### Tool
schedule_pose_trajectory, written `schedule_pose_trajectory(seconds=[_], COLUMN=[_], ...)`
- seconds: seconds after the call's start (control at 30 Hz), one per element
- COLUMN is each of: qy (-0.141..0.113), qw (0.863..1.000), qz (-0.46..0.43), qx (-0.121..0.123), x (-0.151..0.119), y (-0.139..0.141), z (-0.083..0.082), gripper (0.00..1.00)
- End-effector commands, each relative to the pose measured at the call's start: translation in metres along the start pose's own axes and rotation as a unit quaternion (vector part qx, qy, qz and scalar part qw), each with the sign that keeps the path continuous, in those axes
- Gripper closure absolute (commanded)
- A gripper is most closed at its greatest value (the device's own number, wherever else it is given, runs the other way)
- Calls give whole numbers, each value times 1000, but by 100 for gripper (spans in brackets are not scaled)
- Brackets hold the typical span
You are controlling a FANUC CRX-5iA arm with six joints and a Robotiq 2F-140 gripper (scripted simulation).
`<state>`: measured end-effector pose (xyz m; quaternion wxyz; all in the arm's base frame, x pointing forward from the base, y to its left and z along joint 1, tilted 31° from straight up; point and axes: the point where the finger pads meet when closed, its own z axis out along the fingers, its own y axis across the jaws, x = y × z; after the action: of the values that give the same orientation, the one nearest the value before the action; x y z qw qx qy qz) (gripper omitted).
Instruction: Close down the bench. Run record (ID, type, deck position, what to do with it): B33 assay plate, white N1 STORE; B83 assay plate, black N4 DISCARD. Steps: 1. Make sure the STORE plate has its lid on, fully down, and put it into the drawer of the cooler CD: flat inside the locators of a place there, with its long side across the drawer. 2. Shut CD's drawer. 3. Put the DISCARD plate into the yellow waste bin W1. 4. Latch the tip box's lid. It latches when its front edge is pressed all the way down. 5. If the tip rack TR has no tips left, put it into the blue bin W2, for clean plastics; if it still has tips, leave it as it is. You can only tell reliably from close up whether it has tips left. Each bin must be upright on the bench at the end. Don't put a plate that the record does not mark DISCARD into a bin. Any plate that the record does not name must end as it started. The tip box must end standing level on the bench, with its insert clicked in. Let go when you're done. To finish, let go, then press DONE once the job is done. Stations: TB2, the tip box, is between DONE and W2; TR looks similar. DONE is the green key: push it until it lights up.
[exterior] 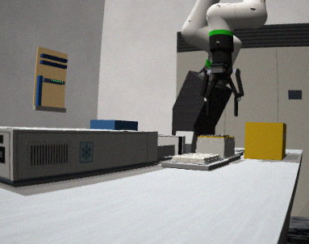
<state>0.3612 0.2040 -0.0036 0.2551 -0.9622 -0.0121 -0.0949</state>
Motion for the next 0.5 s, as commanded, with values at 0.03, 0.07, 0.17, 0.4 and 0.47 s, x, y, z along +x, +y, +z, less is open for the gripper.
schedule_pose_trajectory(seconds=[0.03, 0.07, 0.17, 0.4, 0.47], qy=[1, 1, 1, 1, 1], qw=[1000, 1000, 1000, 1000, 1000], qz=[0, 0, 0, 0, 0], qx=[-2, -2, -2, -2, -2], x=[-6, -6, -6, -6, -6], y=[-6, -6, -6, -6, -6], z=[-1, -1, -1, 3, 6], gripper=[30, 30, 30, 30, 30])
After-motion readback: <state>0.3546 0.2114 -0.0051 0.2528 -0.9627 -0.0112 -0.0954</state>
